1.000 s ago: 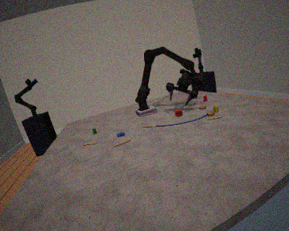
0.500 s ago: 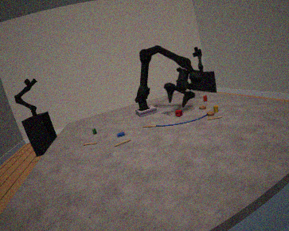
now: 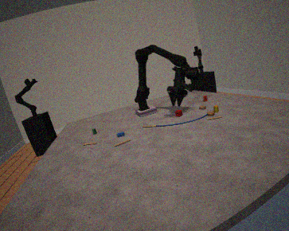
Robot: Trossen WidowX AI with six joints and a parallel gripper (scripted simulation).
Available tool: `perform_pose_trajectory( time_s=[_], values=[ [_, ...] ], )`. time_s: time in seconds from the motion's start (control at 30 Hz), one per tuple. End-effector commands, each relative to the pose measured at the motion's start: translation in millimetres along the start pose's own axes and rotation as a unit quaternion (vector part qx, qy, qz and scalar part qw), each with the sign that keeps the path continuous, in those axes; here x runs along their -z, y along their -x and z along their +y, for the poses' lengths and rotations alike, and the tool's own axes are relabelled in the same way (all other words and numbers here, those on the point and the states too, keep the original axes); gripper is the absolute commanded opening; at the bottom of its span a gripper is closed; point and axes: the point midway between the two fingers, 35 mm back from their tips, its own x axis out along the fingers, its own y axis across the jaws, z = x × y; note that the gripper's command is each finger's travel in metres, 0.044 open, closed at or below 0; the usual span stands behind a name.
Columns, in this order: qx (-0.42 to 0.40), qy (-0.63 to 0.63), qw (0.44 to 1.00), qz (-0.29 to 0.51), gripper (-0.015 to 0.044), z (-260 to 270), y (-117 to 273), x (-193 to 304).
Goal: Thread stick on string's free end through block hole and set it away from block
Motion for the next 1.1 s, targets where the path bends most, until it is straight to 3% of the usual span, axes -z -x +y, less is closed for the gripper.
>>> perform_pose_trajectory(
  time_s=[0.0, 0.47, 1.07],
  values=[
    [-0.074, 0.342, 0.933, -0.079, 0.0440, -6.0, -2.0, 1.7],
    [-0.057, 0.606, 0.775, -0.169, 0.0440, -14.1, 1.3, -0.6],
    [-0.056, 0.607, 0.774, -0.169, 0.0440, -14.2, 1.3, -0.6]
  ],
)
